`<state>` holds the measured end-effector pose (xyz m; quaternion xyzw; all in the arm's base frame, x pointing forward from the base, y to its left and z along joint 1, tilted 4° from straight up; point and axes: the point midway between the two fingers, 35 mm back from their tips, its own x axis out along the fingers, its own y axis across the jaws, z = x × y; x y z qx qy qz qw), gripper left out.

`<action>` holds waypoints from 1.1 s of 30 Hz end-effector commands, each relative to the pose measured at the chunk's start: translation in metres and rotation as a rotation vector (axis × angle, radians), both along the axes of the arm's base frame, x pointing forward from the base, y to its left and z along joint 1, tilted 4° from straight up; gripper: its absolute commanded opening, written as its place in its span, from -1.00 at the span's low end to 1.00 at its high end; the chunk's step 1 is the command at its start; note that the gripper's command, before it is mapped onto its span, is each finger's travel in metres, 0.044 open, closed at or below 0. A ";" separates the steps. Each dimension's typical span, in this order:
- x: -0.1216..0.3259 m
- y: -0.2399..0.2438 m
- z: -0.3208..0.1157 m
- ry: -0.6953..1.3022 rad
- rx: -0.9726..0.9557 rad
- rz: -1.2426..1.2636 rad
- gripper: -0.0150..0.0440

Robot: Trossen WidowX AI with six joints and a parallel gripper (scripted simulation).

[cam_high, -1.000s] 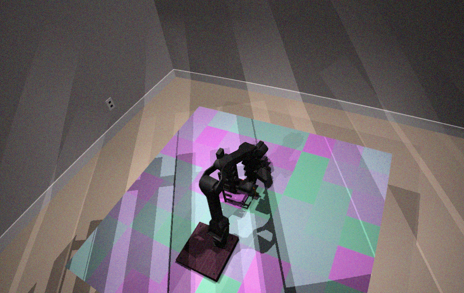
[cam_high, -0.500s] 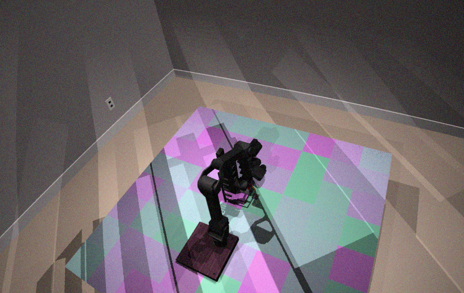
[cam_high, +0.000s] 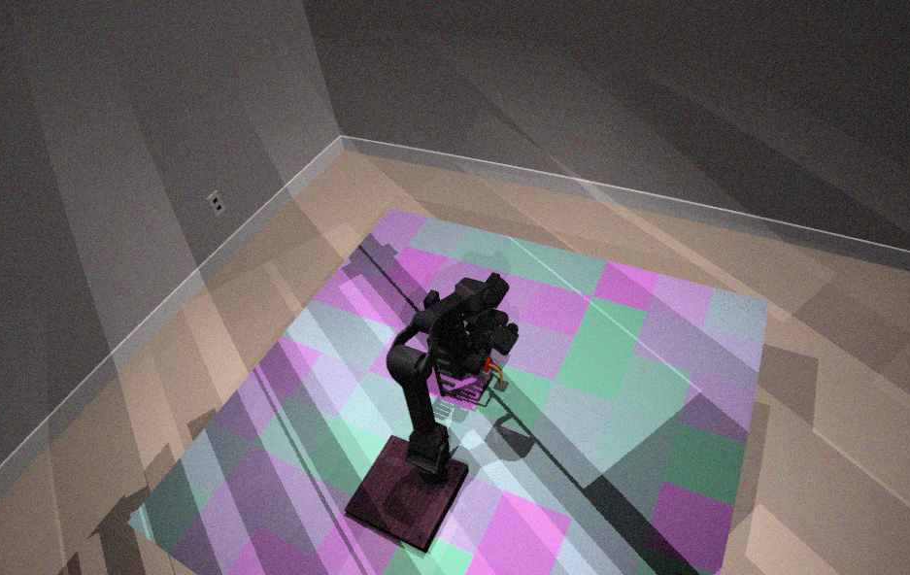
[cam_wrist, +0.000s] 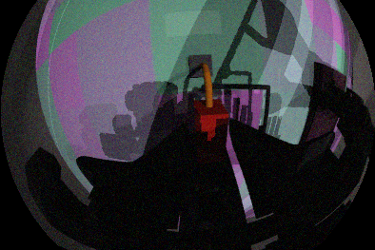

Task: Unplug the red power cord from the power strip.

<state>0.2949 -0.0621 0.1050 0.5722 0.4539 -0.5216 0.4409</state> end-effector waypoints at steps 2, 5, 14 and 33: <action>-0.001 0.000 -0.006 0.006 0.000 -0.006 0.05; 0.000 0.000 -0.003 0.003 0.001 0.000 -0.13; 0.000 0.000 -0.003 0.003 0.001 0.000 -0.46; -0.004 -0.024 -0.004 0.004 -0.002 -0.002 -0.49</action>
